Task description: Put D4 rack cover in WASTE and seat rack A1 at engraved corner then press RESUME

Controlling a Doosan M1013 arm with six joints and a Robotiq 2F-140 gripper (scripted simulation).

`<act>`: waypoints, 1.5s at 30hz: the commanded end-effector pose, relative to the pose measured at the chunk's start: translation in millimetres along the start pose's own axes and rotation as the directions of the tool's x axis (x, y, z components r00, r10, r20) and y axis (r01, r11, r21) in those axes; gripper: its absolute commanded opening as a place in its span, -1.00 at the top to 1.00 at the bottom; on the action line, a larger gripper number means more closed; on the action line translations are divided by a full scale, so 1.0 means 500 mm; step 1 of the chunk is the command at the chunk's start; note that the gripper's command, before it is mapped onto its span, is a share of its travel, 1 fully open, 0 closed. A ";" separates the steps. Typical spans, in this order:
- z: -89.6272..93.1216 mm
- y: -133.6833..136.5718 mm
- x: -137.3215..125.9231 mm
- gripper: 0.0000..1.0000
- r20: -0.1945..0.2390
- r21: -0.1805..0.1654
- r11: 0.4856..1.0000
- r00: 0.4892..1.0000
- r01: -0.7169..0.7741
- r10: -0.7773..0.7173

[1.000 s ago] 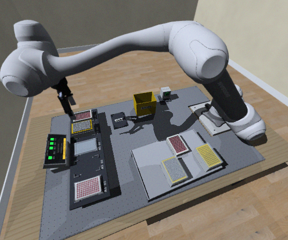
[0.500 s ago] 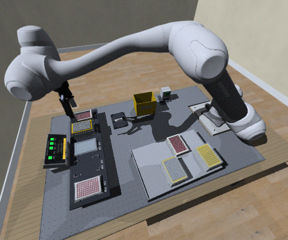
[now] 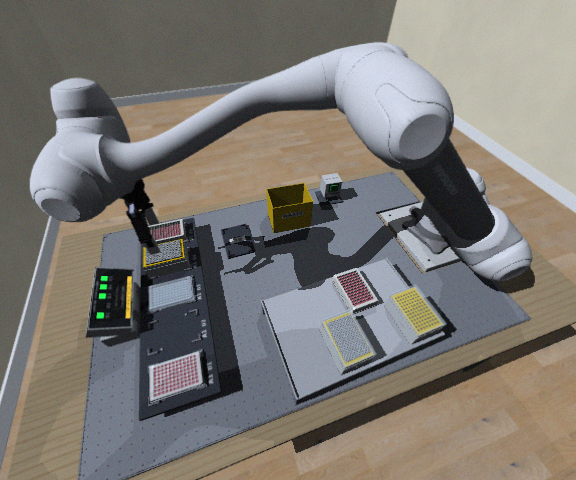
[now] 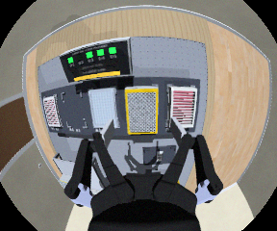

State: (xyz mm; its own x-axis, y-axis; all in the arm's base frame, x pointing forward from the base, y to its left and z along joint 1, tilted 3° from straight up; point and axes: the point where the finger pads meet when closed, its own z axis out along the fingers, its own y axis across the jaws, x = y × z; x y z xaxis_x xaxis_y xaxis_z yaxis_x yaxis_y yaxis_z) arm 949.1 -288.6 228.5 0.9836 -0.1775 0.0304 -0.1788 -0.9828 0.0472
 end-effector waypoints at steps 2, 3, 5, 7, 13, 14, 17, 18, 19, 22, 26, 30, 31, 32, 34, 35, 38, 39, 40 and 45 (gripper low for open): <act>0.037 0.002 -0.003 -0.54 0.007 -0.001 1.000 1.000 -0.006 0.006; 0.044 0.002 -0.003 -0.54 0.007 -0.001 1.000 1.000 -0.006 0.006; 0.057 0.002 -0.003 -0.54 0.007 -0.001 1.000 1.000 -0.006 0.006; 0.060 0.002 -0.003 -0.54 0.007 -0.001 1.000 1.000 -0.006 0.006; 0.060 0.002 -0.003 -0.54 0.007 -0.001 1.000 1.000 -0.006 0.006; 0.060 0.002 -0.003 -0.54 0.007 -0.001 1.000 1.000 -0.006 0.006; 0.060 0.002 -0.003 -0.54 0.007 -0.001 1.000 1.000 -0.006 0.006; 0.060 0.002 -0.003 -0.54 0.007 -0.001 1.000 1.000 -0.006 0.006; 0.060 0.002 -0.003 -0.54 0.007 -0.001 1.000 1.000 -0.006 0.006; 0.060 0.002 -0.003 -0.54 0.007 -0.001 1.000 1.000 -0.006 0.006; 0.060 0.002 -0.003 -0.54 0.007 -0.001 1.000 1.000 -0.006 0.006; 0.060 0.002 -0.003 -0.54 0.007 -0.001 1.000 1.000 -0.006 0.006; 0.060 0.002 -0.003 -0.54 0.007 -0.001 1.000 1.000 -0.006 0.006; 0.060 0.002 -0.003 -0.54 0.007 -0.001 1.000 1.000 -0.006 0.006; 0.060 0.002 -0.003 -0.54 0.007 -0.001 1.000 1.000 -0.006 0.006; 0.060 0.002 -0.003 -0.54 0.007 -0.001 1.000 1.000 -0.006 0.006; 0.060 0.002 -0.003 -0.54 0.007 -0.001 1.000 1.000 -0.006 0.006; 0.060 0.002 -0.003 -0.54 0.007 -0.001 1.000 1.000 -0.006 0.006; 0.060 0.002 -0.003 -0.54 0.007 -0.001 1.000 1.000 -0.006 0.006; 0.046 0.002 -0.003 -0.54 0.007 -0.001 1.000 1.000 -0.006 0.006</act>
State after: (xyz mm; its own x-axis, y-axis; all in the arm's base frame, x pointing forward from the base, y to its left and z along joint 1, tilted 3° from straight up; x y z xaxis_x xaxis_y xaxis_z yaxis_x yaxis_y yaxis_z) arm 947.4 -288.0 201.8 0.9840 -0.1768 0.0213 -0.1776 -0.9830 0.0458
